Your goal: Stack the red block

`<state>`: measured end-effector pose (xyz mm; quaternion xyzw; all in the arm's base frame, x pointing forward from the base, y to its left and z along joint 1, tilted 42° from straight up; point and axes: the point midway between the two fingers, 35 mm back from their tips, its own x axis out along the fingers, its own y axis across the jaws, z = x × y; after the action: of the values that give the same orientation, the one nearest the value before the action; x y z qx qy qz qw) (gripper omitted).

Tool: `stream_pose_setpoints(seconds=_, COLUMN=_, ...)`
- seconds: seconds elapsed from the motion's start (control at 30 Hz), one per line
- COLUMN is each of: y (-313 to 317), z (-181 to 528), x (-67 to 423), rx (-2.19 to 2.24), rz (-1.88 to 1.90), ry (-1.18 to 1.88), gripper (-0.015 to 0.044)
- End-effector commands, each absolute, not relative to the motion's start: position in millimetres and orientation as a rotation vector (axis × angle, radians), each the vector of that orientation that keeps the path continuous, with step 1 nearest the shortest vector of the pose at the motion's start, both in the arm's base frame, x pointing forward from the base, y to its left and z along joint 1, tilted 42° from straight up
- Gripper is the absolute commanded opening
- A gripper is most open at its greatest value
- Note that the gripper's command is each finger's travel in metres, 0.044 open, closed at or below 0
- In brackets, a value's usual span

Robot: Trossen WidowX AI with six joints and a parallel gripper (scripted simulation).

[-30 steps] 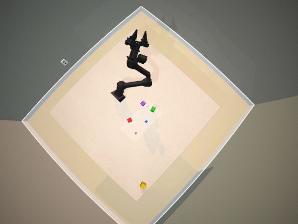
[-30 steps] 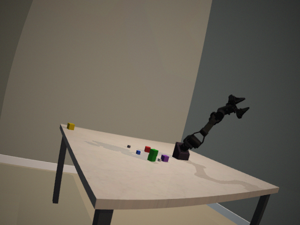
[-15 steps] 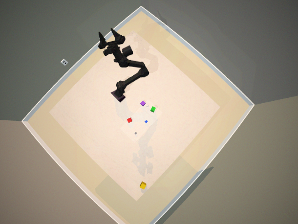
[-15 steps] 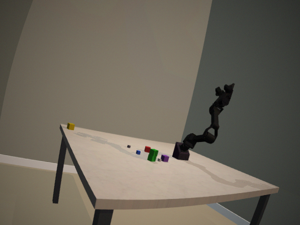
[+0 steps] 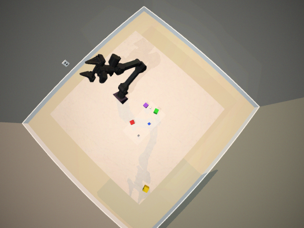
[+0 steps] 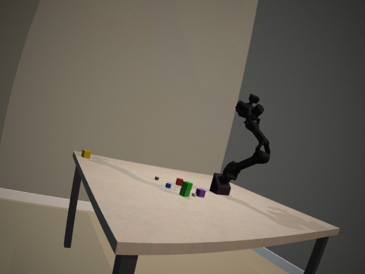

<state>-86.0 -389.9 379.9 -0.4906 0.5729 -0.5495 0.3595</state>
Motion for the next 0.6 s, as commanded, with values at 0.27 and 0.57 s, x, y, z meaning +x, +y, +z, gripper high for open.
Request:
stream_pose_setpoints(seconds=0.27, y=-435, z=230, x=51, rx=-0.822, rz=-0.882, ry=1.172, gripper=0.0440)
stream_pose_setpoints(seconds=0.57, y=-399, z=129, x=146, rx=-0.396, rz=-0.542, ry=1.098, gripper=0.0440)
